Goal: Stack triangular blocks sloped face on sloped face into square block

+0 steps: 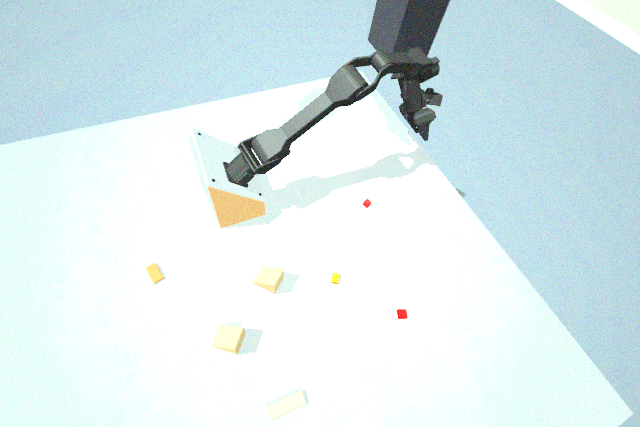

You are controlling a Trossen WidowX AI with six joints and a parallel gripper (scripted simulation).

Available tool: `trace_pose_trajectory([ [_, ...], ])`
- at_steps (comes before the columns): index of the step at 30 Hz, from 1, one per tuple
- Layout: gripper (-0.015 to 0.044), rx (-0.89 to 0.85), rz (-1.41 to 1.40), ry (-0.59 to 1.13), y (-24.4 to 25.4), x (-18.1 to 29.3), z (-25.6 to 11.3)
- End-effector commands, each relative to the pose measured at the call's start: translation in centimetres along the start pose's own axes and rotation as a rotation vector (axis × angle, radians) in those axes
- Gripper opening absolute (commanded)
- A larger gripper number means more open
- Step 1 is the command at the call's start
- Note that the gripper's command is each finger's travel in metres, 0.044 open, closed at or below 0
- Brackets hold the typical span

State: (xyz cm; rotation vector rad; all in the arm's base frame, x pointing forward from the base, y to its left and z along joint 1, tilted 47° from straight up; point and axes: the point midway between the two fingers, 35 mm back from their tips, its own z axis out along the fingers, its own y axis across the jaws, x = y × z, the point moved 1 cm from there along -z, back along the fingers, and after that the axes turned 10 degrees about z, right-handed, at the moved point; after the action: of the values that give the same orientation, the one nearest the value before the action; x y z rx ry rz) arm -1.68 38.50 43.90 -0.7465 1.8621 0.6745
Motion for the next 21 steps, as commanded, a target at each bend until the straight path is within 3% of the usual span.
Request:
trace_pose_trajectory([
  [1,0.0440,0.107,-0.062,0.056,-3.1,0.5,4.8],
  [10,0.0440,0.330,-0.140,0.222,-13.8,1.5,14.0],
  [16,0.0440,0.450,-0.151,0.358,-22.6,3.0,18.1],
  [21,0.0440,0.487,-0.235,0.566,-30.1,6.4,20.9],
])
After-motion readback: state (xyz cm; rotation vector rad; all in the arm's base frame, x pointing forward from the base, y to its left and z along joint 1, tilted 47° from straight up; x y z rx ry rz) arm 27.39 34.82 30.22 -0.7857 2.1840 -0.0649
